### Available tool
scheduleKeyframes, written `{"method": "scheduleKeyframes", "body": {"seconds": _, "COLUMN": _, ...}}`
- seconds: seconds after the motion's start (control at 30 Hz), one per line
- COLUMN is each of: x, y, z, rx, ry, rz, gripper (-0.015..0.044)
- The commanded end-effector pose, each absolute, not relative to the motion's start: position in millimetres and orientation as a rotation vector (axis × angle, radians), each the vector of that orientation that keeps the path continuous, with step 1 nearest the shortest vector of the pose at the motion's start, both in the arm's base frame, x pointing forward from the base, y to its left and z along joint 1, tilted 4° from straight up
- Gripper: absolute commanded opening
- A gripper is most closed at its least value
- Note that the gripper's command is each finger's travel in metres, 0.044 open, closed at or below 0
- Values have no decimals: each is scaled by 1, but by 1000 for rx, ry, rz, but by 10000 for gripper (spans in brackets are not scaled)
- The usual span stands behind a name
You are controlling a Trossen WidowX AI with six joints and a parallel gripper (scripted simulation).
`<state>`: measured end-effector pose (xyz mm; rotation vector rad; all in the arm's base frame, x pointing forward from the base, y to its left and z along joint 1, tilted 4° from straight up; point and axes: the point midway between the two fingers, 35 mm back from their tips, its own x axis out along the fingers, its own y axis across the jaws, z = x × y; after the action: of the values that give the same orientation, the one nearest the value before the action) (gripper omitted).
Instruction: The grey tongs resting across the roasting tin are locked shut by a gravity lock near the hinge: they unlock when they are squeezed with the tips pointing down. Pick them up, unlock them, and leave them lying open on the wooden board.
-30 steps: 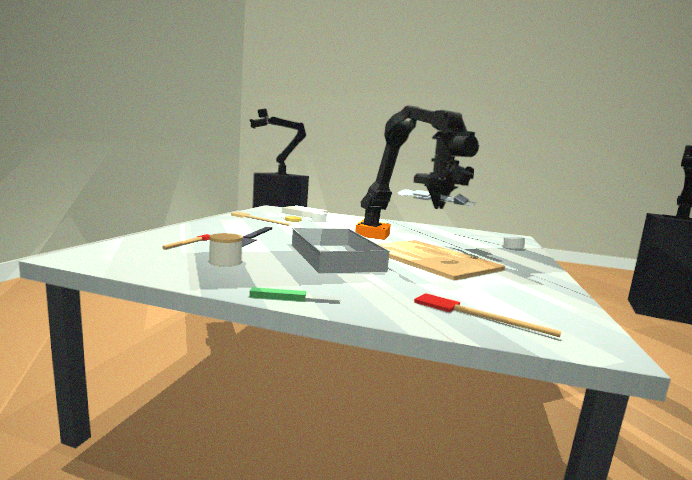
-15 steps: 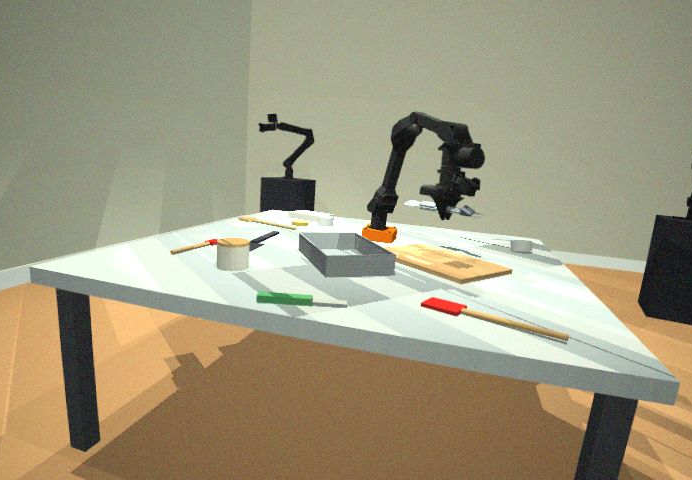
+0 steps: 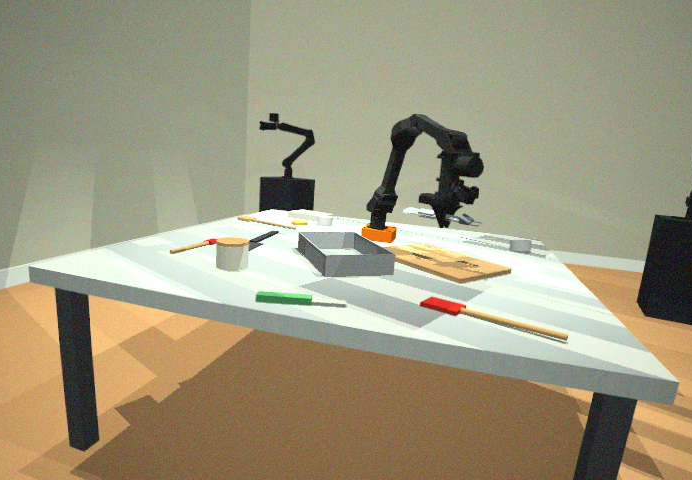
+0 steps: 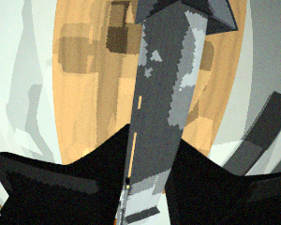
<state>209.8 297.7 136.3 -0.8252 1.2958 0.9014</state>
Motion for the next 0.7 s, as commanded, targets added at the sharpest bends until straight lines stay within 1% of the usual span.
{"method": "scheduleKeyframes", "body": {"seconds": 0.0, "x": 211, "y": 298, "z": 128, "rx": -831, "ry": 1294, "rz": 899, "gripper": -150}}
{"method": "scheduleKeyframes", "body": {"seconds": 0.67, "x": 212, "y": 299, "z": 96, "rx": -831, "ry": 1294, "rz": 899, "gripper": -150}}
